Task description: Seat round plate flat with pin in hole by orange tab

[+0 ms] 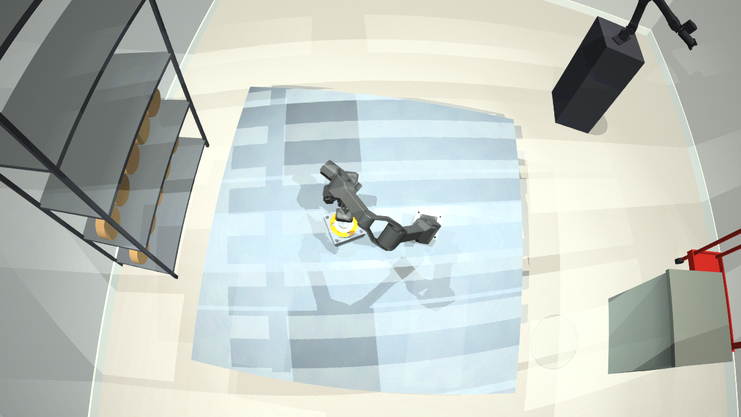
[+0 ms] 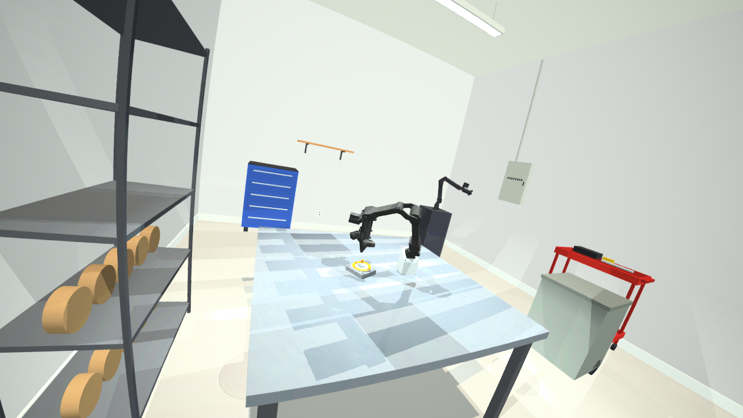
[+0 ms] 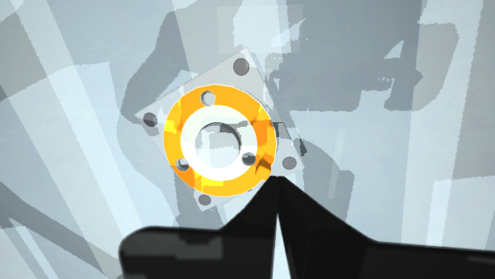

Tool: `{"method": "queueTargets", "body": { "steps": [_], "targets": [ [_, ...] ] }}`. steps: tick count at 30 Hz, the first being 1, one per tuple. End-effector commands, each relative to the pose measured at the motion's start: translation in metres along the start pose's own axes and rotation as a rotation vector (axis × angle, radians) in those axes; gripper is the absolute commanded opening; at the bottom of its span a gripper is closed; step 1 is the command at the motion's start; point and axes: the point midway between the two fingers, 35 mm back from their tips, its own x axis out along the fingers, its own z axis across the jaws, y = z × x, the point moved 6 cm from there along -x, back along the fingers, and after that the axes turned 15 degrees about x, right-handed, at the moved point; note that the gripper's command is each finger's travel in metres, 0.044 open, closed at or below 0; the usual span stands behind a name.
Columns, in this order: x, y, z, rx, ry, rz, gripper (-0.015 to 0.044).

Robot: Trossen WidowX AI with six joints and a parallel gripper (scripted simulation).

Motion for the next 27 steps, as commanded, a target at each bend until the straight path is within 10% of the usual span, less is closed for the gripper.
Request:
{"method": "queueTargets", "body": {
  "steps": [1,27],
  "targets": [
    [0.009,0.000,-0.006,-0.010,-0.010,0.001,0.0000],
    [0.050,0.013,-0.005,-0.010,-0.013,0.002,0.0000]
  ]
}}
